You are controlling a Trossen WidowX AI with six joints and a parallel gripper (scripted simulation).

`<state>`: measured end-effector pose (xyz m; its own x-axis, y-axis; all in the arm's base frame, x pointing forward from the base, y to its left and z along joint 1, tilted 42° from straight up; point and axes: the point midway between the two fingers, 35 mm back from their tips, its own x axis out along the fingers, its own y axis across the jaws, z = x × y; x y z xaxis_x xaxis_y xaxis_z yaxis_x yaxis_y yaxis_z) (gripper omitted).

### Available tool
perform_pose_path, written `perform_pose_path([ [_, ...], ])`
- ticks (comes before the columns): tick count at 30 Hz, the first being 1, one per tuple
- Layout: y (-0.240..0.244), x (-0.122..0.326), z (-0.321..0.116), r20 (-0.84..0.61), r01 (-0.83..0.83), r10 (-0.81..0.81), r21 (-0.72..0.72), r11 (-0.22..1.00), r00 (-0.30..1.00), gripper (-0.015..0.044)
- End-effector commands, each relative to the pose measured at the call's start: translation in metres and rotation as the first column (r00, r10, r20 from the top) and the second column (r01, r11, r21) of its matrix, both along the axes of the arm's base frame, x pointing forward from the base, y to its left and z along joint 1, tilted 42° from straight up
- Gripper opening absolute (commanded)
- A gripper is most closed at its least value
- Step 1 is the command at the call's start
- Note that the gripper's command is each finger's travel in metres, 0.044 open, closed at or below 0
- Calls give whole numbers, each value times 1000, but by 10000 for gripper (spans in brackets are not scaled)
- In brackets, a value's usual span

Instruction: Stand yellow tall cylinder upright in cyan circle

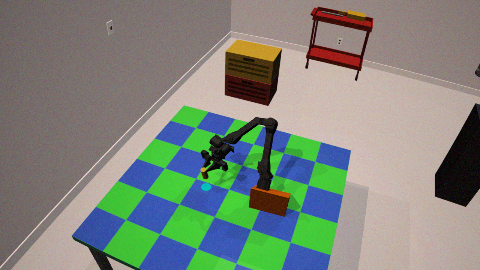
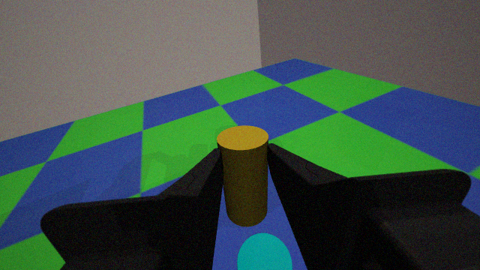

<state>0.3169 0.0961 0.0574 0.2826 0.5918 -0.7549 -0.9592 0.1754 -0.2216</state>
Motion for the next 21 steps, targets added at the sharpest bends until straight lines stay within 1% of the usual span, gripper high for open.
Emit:
perform_pose_path([
  [1, 0, -2, 1, 19, -13, 12, 21, 1000, 1000, 105],
  [16, -4, -5, 11, 115, -52, 42, 87, 995, 993, 105],
  [21, -4, -5, 11, 119, -54, 43, 90, 995, 992, 105],
])
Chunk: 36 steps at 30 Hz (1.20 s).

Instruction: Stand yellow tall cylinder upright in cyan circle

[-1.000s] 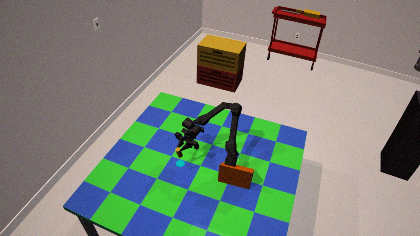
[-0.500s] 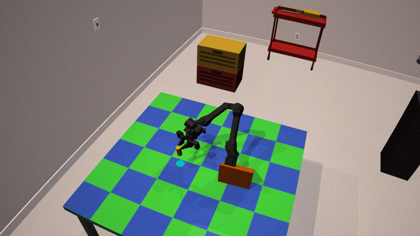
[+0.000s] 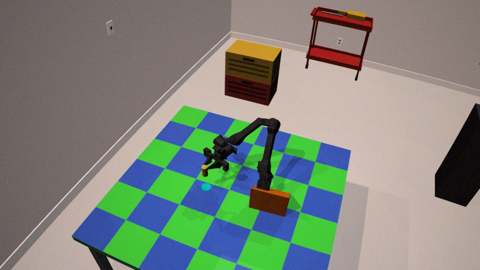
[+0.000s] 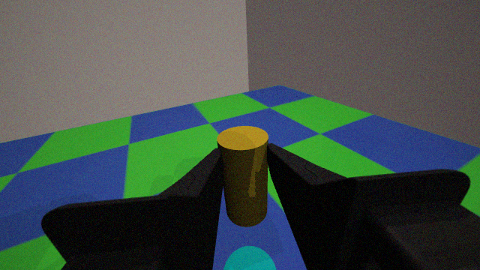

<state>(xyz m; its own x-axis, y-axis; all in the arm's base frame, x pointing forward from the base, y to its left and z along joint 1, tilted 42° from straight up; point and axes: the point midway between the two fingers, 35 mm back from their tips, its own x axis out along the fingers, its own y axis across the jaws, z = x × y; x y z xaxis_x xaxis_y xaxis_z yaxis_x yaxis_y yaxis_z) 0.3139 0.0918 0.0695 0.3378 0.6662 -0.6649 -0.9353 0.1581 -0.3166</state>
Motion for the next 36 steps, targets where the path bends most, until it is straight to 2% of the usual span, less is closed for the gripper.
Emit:
perform_pose_path([
  [1, 1, -2, -1, 2, -6, 6, 7, 1000, 1000, 105],
  [14, -1, -1, -3, 2, -7, 7, 6, 1000, 1000, 105],
  [36, -60, 10, -68, 0, -7, 7, 2, 1000, 1000, 105],
])
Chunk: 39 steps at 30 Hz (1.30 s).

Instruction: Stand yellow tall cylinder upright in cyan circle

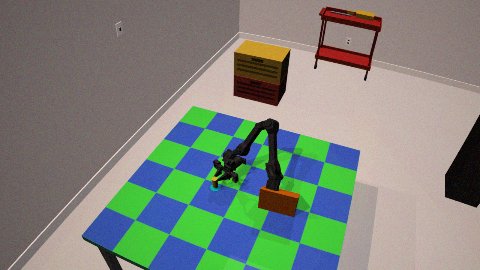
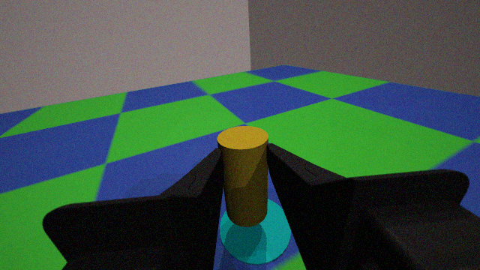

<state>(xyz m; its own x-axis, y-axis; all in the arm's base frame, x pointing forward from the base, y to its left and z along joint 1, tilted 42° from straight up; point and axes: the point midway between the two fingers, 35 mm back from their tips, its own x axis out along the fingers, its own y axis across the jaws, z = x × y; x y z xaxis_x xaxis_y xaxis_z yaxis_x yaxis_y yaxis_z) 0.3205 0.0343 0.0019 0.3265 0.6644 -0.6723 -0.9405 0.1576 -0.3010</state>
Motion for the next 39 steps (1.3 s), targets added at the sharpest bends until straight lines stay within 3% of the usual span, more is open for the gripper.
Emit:
perform_pose_path([
  [1, -4, 4, -1, 15, -6, 6, 3, 1000, 1000, 105],
  [16, -14, 6, -10, 1, -1, 1, -1, 1000, 1000, 105],
  [27, -14, 6, -10, 1, -1, 1, -1, 1000, 1000, 394],
  [33, -11, 6, -6, 2, -1, 1, -2, 1000, 1000, 400],
  [39, 18, 3, 25, 9, -5, 5, -2, 1000, 1000, 400],
])
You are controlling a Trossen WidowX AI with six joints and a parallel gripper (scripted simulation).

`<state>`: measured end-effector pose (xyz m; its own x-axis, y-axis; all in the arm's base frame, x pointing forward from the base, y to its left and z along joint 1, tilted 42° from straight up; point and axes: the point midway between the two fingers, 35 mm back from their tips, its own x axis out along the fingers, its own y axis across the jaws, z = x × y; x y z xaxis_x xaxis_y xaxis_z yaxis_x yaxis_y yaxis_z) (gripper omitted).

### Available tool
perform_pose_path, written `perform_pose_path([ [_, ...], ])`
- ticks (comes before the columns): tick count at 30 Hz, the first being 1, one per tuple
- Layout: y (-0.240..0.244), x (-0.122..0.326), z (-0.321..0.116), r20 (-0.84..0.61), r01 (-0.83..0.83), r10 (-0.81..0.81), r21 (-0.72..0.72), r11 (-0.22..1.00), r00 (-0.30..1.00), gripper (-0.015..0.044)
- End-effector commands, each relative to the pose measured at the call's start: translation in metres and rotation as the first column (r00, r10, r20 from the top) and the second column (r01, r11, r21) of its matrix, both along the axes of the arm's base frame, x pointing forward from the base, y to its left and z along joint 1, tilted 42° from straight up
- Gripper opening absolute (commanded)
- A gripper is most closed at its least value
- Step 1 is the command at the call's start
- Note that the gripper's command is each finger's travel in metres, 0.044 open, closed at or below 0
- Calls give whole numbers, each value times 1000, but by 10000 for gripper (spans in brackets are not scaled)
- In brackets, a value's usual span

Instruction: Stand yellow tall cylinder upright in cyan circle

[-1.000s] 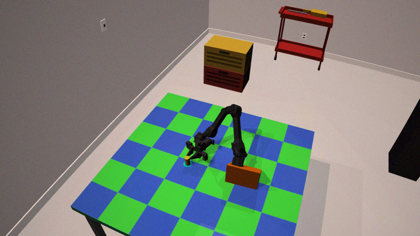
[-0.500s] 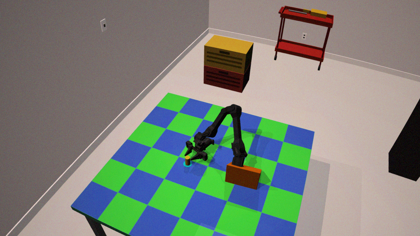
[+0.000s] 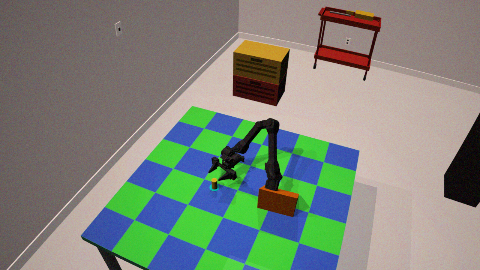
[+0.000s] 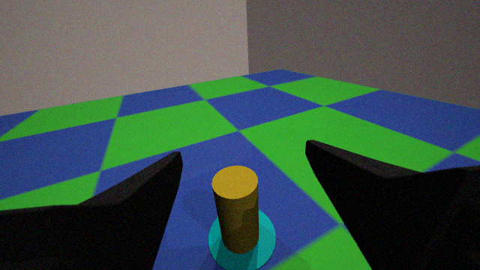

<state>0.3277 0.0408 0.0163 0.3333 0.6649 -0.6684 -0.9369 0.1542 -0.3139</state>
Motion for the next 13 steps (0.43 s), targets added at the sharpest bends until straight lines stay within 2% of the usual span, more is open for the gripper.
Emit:
perform_pose_path([
  [1, 17, -6, 15, -2, -2, 2, 0, 1000, 1000, 400],
  [9, 39, -13, 37, -4, -1, 1, 3, 1000, 1000, 400],
  [13, 48, -10, 23, -170, 42, -62, -118, 992, 984, 400],
])
